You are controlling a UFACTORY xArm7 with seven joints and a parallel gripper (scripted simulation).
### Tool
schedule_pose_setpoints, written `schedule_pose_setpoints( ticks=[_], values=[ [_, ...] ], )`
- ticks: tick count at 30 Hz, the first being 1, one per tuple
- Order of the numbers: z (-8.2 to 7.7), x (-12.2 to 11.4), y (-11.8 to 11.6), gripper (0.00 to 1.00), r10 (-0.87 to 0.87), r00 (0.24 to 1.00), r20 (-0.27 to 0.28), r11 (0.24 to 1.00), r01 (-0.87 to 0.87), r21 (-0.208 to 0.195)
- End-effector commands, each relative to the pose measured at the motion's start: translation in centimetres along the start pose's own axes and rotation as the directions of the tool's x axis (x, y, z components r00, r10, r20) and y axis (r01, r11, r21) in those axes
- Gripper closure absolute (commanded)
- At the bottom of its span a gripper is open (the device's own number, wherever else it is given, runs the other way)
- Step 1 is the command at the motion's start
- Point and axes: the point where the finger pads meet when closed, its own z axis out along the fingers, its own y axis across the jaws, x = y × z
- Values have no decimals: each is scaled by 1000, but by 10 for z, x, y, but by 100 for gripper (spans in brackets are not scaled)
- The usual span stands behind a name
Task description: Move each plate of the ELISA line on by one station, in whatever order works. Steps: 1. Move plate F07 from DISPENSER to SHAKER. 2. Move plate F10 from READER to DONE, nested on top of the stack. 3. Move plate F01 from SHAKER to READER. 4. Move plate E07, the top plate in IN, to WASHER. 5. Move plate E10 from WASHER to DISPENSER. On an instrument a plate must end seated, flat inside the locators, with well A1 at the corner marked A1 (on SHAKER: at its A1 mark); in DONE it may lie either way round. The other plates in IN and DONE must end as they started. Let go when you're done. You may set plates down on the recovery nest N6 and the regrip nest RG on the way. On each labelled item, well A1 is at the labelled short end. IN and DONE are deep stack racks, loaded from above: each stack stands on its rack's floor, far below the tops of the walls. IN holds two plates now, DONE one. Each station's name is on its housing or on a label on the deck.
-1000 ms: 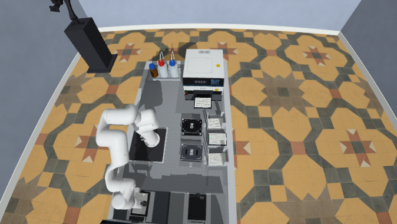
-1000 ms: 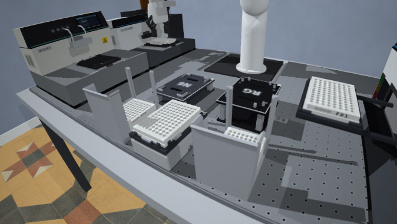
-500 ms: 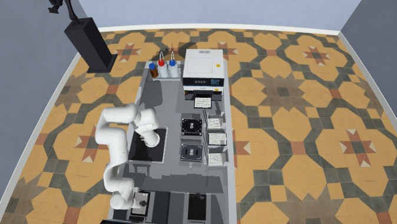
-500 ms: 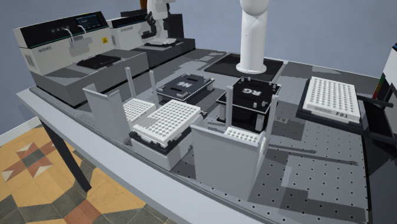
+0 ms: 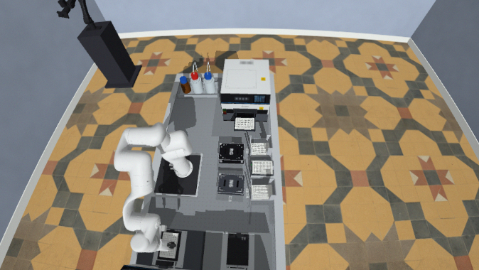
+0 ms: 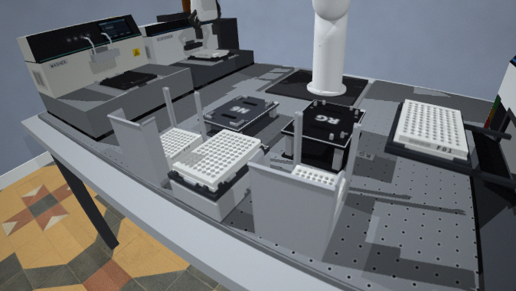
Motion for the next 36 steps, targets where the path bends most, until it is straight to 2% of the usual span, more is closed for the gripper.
schedule_pose_setpoints(
  ticks=[1, 36],
  values=[
    [-7, -1, 0, 0, 0, 1000, 5, 1000, 0, 0],
    [-49, -1, 0, 0, 0, 1000, 5, 1000, 0, 0]
  ],
)
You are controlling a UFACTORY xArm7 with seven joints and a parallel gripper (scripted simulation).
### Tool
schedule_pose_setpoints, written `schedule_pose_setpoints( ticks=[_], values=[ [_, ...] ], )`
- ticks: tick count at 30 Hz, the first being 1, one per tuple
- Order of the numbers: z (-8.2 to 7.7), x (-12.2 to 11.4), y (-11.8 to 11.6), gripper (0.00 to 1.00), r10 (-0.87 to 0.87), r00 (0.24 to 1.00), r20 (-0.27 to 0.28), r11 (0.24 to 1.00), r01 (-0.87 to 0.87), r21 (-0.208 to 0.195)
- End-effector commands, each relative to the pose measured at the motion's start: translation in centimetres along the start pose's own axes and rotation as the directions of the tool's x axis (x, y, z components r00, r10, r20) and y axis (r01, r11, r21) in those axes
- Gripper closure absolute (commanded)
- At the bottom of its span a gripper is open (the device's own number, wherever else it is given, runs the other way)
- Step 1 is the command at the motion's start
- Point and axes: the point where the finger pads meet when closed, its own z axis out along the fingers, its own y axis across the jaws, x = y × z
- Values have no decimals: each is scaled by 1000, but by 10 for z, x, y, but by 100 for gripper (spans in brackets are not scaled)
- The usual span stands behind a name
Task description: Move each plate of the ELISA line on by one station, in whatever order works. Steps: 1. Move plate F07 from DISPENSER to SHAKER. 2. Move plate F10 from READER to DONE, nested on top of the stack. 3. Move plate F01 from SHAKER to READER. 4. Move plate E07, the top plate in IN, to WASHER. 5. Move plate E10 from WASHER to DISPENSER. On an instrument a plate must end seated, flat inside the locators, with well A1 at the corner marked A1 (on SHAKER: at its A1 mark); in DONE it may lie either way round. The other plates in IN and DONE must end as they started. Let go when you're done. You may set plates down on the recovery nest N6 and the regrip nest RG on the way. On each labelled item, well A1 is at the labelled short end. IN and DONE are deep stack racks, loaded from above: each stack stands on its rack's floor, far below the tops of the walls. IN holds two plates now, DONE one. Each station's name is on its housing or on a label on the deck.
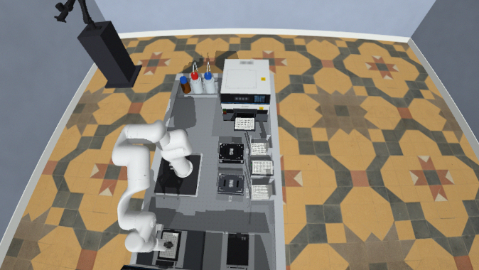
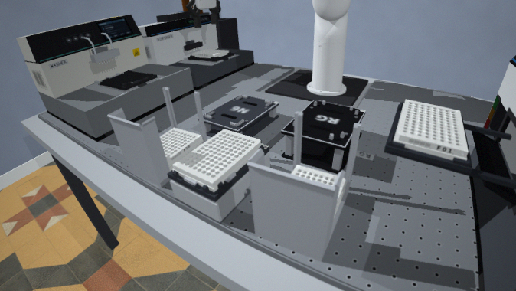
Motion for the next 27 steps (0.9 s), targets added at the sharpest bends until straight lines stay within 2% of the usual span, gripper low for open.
schedule_pose_setpoints(
  ticks=[1, 14, 22, 25, 27],
  values=[
    [-8, -1, 0, 0, 0, 1000, 4, 1000, 0, 0],
    [-22, -1, 0, 0, 0, 1000, 4, 1000, 0, 0],
    [-22, -1, 0, 0, 0, 1000, 4, 1000, 0, 0],
    [-22, 9, 0, 0, -108, 994, 4, 994, 108, 0],
    [-22, 12, 1, 0, -108, 994, 4, 994, 108, 0]
  ],
)
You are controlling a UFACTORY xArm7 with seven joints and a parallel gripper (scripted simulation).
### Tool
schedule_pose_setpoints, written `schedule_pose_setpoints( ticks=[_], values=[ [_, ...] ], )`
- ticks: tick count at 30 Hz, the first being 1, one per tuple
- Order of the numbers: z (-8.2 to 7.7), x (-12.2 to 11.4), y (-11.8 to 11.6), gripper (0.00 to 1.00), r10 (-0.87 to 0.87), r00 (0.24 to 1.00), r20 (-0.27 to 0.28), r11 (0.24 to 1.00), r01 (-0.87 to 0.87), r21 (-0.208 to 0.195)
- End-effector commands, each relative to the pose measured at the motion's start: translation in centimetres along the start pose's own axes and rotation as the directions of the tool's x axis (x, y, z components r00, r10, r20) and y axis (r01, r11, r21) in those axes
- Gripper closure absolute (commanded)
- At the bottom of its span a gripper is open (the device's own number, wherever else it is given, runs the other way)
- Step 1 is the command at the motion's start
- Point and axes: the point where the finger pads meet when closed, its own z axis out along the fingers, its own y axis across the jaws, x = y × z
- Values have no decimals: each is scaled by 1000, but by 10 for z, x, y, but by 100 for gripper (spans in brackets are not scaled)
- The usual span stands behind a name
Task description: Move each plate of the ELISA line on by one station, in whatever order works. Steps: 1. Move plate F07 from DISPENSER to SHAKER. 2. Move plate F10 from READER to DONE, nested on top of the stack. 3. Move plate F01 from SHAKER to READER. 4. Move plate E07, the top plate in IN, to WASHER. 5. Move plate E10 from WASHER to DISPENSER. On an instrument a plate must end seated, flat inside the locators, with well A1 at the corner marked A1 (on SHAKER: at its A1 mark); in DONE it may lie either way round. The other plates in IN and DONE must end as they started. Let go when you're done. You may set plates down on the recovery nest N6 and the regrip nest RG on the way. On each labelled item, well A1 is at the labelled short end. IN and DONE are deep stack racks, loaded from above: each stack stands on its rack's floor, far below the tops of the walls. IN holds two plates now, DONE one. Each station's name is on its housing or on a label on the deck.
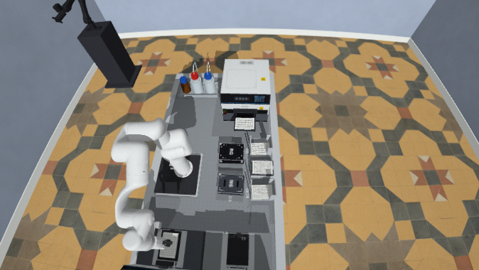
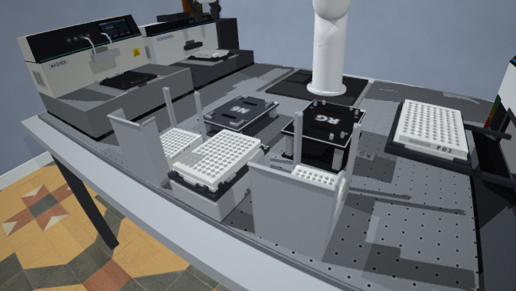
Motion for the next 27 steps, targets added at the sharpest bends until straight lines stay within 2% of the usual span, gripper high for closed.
schedule_pose_setpoints(
  ticks=[1, 15, 20, 27],
  values=[
    [-2, 7, 1, 0, -53, 999, 6, 999, 53, -1],
    [-2, 50, 5, 0, -53, 999, 5, 999, 53, -1],
    [-2, 60, 6, 0, -161, 987, 6, 987, 161, -1],
    [-2, 83, 8, 0, -161, 987, 5, 987, 161, -1]
  ],
)
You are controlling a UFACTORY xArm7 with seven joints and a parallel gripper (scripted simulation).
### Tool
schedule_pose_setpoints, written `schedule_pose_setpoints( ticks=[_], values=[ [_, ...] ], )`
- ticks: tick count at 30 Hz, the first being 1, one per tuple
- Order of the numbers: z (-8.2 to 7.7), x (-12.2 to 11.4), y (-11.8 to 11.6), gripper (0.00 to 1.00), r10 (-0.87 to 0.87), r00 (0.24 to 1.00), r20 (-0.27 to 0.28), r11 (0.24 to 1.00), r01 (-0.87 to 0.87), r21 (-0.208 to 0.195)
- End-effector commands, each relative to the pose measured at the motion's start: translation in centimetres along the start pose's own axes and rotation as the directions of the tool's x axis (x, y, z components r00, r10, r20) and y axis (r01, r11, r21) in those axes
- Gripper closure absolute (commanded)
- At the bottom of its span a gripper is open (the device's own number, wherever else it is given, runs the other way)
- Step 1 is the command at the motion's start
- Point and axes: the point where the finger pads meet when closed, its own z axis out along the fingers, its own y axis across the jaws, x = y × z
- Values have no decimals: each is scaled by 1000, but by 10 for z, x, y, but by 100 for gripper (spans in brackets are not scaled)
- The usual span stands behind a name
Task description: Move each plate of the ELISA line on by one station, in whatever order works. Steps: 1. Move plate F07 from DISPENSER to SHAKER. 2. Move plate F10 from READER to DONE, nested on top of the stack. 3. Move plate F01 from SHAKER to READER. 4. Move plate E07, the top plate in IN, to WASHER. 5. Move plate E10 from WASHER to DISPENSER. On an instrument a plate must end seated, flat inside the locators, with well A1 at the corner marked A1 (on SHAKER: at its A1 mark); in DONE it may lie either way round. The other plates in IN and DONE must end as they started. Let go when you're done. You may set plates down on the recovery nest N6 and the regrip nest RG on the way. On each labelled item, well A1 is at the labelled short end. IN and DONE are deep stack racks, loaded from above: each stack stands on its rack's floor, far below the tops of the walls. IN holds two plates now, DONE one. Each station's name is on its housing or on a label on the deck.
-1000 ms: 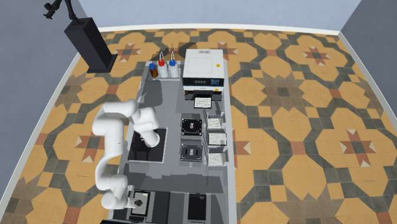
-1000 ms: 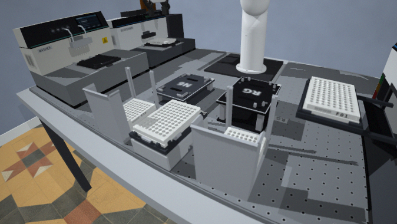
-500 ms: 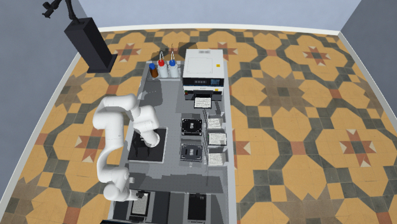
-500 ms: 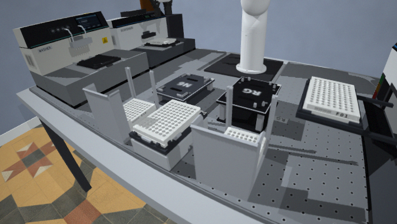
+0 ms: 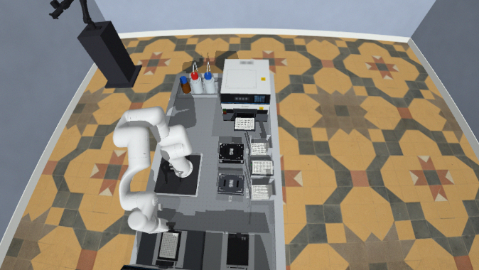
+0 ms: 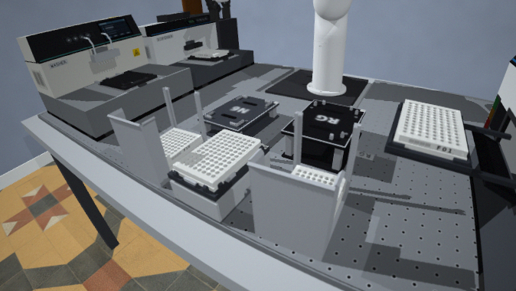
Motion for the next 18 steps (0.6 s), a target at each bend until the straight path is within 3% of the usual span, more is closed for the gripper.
schedule_pose_setpoints(
  ticks=[1, 18],
  values=[
    [-2, 15, 4, 0, -6, 1000, 6, 1000, 6, 0],
    [-2, 63, 18, 0, -115, 993, 5, 993, 115, 1]
  ],
)
